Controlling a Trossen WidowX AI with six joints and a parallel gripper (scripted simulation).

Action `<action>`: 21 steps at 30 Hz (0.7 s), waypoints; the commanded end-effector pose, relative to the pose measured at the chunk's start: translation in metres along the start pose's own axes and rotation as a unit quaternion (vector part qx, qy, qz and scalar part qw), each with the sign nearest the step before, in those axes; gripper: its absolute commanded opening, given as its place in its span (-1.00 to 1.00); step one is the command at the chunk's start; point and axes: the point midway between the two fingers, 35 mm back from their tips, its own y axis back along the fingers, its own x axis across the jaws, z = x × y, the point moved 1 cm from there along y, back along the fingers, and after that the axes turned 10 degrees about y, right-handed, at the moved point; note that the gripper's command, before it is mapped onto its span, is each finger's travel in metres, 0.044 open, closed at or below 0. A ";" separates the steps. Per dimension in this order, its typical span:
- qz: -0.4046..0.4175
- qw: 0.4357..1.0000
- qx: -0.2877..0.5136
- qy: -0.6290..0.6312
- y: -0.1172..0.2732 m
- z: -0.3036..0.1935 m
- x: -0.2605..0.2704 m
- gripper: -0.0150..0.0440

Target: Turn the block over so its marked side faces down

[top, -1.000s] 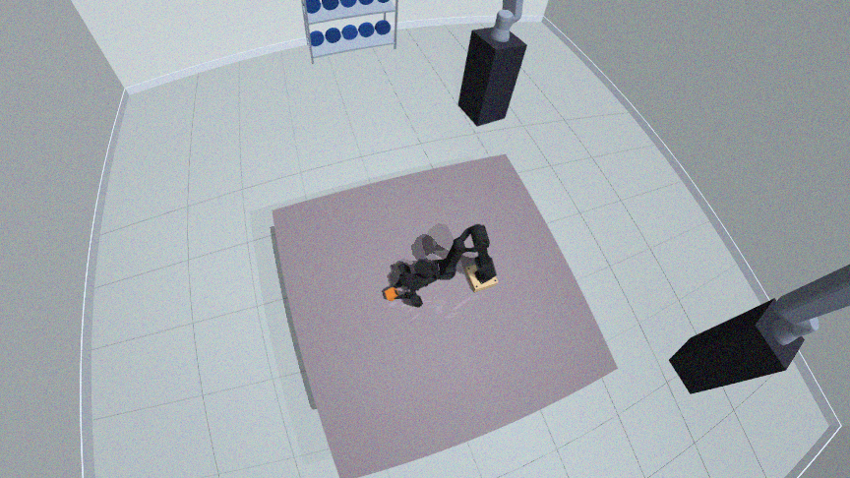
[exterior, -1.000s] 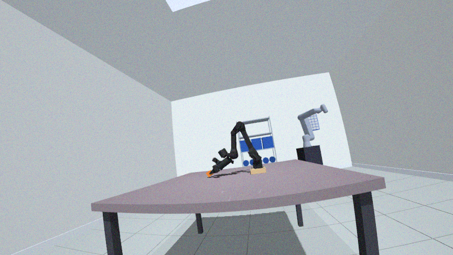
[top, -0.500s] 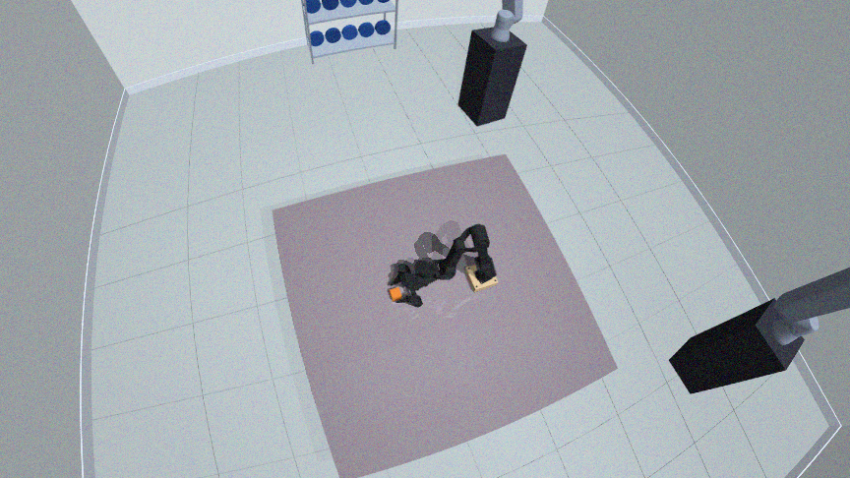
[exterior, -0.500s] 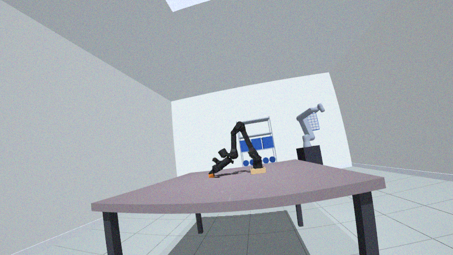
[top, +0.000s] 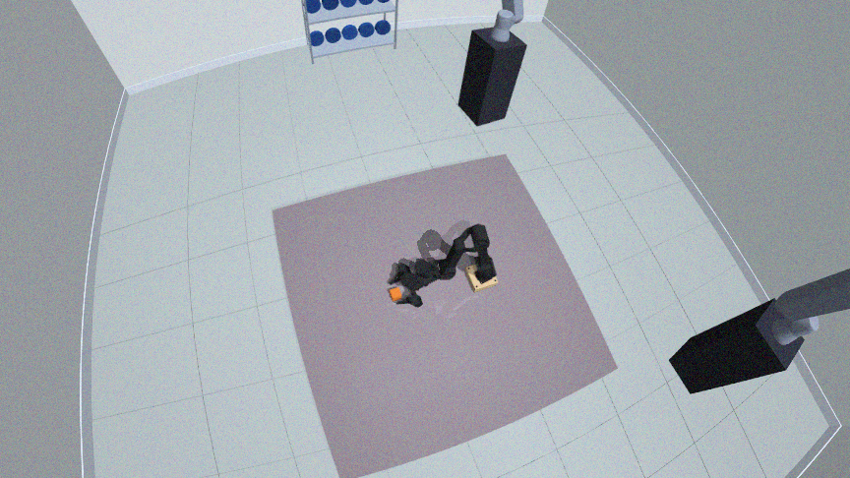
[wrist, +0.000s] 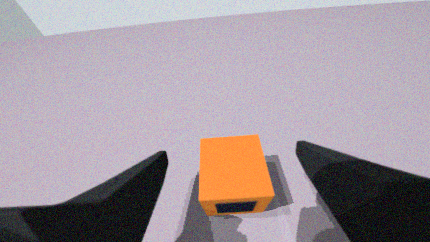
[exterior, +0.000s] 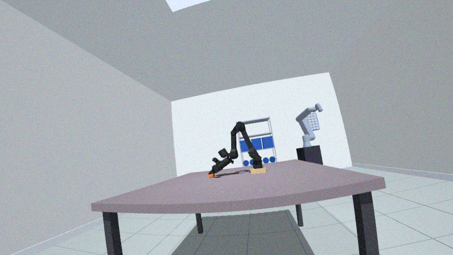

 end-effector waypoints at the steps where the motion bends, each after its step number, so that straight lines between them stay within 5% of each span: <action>1: 0.002 1.000 -0.001 -0.001 0.000 0.000 0.000 1.00; 21: 0.009 0.999 0.046 -0.003 -0.007 0.007 -0.002 1.00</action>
